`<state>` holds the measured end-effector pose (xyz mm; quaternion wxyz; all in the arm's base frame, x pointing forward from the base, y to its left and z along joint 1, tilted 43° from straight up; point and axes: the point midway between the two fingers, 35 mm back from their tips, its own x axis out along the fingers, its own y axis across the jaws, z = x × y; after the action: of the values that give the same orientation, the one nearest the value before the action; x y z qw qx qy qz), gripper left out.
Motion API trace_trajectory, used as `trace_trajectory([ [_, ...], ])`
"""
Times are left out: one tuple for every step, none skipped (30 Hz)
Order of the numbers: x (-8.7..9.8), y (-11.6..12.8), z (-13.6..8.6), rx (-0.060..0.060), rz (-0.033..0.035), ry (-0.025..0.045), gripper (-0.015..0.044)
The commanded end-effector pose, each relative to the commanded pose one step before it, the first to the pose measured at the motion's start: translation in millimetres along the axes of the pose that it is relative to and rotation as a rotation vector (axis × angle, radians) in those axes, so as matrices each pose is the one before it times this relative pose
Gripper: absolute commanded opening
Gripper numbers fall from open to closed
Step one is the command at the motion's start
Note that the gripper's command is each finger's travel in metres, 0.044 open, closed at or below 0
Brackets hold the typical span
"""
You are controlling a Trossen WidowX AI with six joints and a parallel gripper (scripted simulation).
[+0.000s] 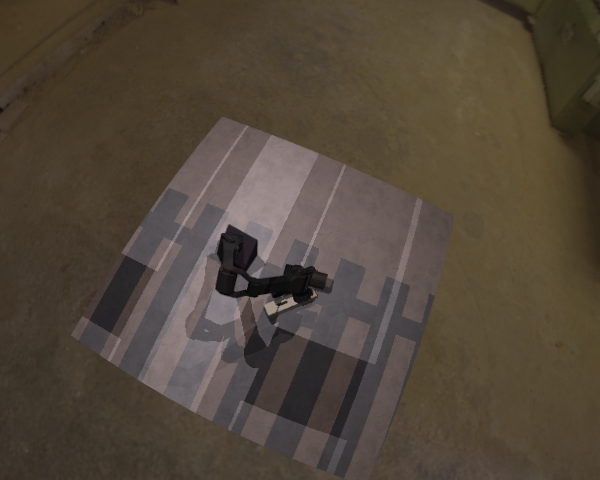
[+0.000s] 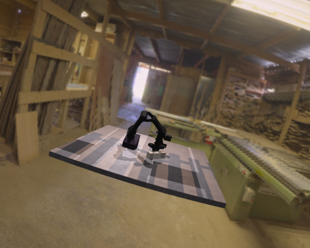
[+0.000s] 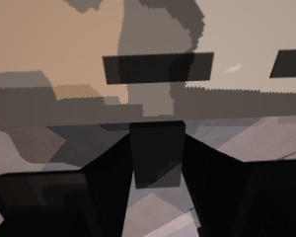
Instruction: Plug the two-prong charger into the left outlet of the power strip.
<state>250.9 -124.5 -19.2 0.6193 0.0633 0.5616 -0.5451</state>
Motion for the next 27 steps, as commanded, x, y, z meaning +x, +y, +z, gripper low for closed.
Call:
trace_trajectory([
  [-0.48, -0.06, 2.82, -0.0042, -0.00250, -0.00593, 0.0000],
  [0.02, 0.00, 0.16, 0.0000, 0.00000, -0.00001, 0.0000],
  [0.01, 0.00, 0.13, 0.0000, 0.00000, -0.00001, 0.0000],
  [0.00, 0.01, 0.12, 0.0000, 0.00000, -0.00001, 0.0000],
  [-0.01, 0.00, 0.16, 0.0000, 0.00000, -0.00001, 0.0000],
  [-0.05, 0.00, 0.10, 0.0000, 0.00000, 0.00000, 0.0000],
  [-0.02, 0.00, 0.04, 0.0000, 0.00000, 0.00000, 0.0000],
  [-0.07, 0.00, 0.04, 0.0000, 0.00001, 0.00000, 0.0000],
  [-0.01, 0.00, 0.11, 0.0000, 0.00000, 0.00000, 0.0000],
  [-0.02, 0.00, 0.16, 0.0000, 0.00000, -0.00001, 0.0000],
  [-0.02, 0.00, 0.22, 0.0000, 0.00000, -0.00001, 0.0000],
  [-0.03, 0.00, 0.28, 0.0000, 0.00000, -0.00001, 0.0000],
  [-0.03, 0.00, 0.33, 0.0000, 0.00000, -0.00001, 0.0000],
  [-0.04, 0.00, 0.37, 0.0000, 0.00000, -0.00001, 0.0000],
  [-0.04, 0.00, 0.40, 0.0000, 0.00000, -0.00002, 0.0000],
  [-0.04, 0.00, 0.39, 0.0000, 0.00001, -0.00002, 0.0000],
  [-0.04, 0.00, 0.40, 0.0000, 0.00001, -0.00002, 0.0000],
  [-0.04, 0.00, 0.40, 0.0000, 0.00001, -0.00001, 0.0000],
  [-0.04, 0.00, 0.40, 0.0000, 0.00001, -0.00001, 0.0000],
  [-0.03, 0.00, 0.40, 0.0000, 0.00001, -0.00001, 0.0000],
  [-0.03, 0.00, 0.40, 0.0000, 0.00001, -0.00001, 0.0000],
  [-0.03, 0.00, 0.40, 0.0000, 0.00001, -0.00001, 0.0000],
  [-0.03, 0.00, 0.40, 0.0000, 0.00001, -0.00001, 0.0000],
  [-0.02, 0.00, 0.40, 0.0000, 0.00001, -0.00002, 0.0000],
  [-0.02, 0.00, 0.39, 0.0000, 0.00001, -0.00001, 0.0000],
  [-0.02, 0.00, 0.40, 0.0000, 0.00001, -0.00002, 0.0000],
  [-0.01, 0.00, 0.40, 0.0000, 0.00001, -0.00002, 0.0000],
])
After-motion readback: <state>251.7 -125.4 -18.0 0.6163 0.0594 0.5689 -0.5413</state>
